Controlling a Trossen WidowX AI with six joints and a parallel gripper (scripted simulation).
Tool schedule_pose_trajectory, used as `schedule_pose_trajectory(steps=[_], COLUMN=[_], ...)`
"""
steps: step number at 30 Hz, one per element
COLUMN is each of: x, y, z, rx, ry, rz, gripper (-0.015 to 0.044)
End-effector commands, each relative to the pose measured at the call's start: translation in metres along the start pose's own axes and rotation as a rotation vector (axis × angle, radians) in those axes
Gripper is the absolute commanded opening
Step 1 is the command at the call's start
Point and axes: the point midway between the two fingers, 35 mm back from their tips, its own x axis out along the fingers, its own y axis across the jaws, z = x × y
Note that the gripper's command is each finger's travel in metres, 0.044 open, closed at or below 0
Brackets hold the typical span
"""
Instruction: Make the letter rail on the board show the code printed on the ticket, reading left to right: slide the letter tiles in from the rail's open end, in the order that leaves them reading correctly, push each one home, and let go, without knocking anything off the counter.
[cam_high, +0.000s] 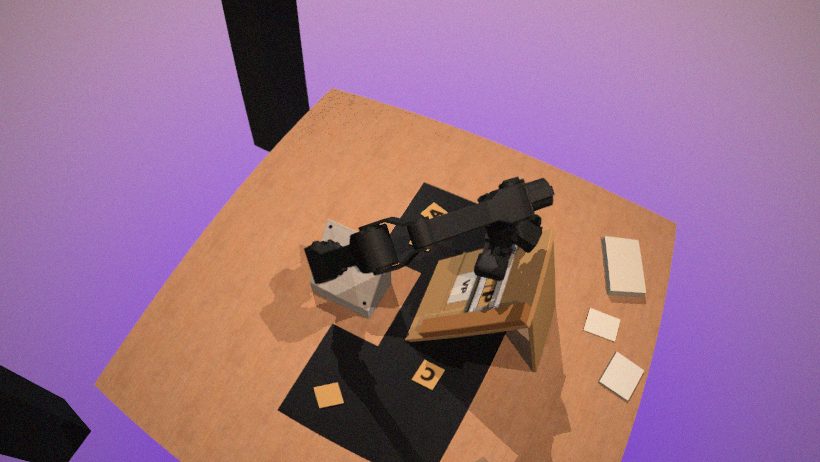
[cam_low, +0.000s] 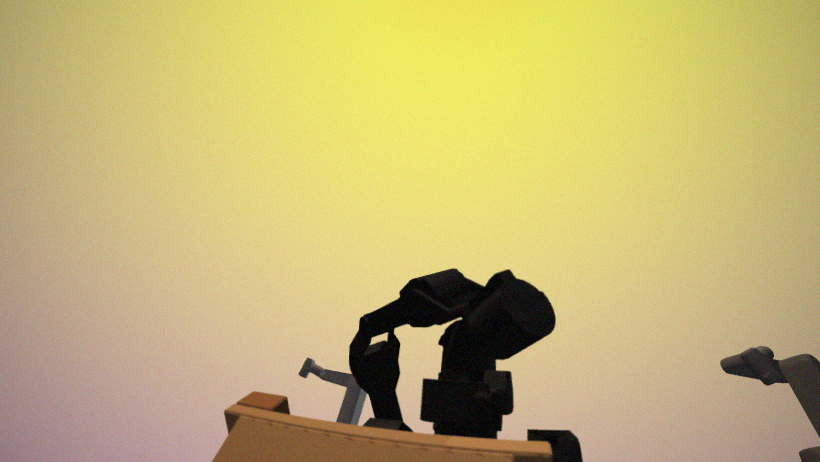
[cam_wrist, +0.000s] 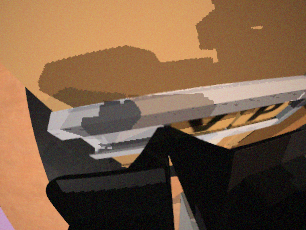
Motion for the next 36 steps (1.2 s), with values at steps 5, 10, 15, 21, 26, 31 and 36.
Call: schedule_pose_trajectory(steps=[5, 10, 15, 21, 26, 31, 36], x=[0.001, 0.001, 0.001, 0.001, -0.002, -0.008, -0.012], y=[-0.004, -0.005, -0.007, -0.009, -0.006, -0.005, -0.005], z=[0.001, 0.002, 0.002, 0.002, -0.001, -0.006, -0.010], rx=[-0.001, -0.001, -0.001, -0.001, -0.001, -0.002, -0.002], ry=[-0.003, -0.003, -0.003, -0.003, -0.003, -0.003, -0.003], rz=[-0.003, -0.003, -0.003, -0.003, -0.003, -0.003, -0.002], gripper=[0.0000, 0.0000, 0.0000, 0.0000, 0.0000, 0.0000, 0.0000])
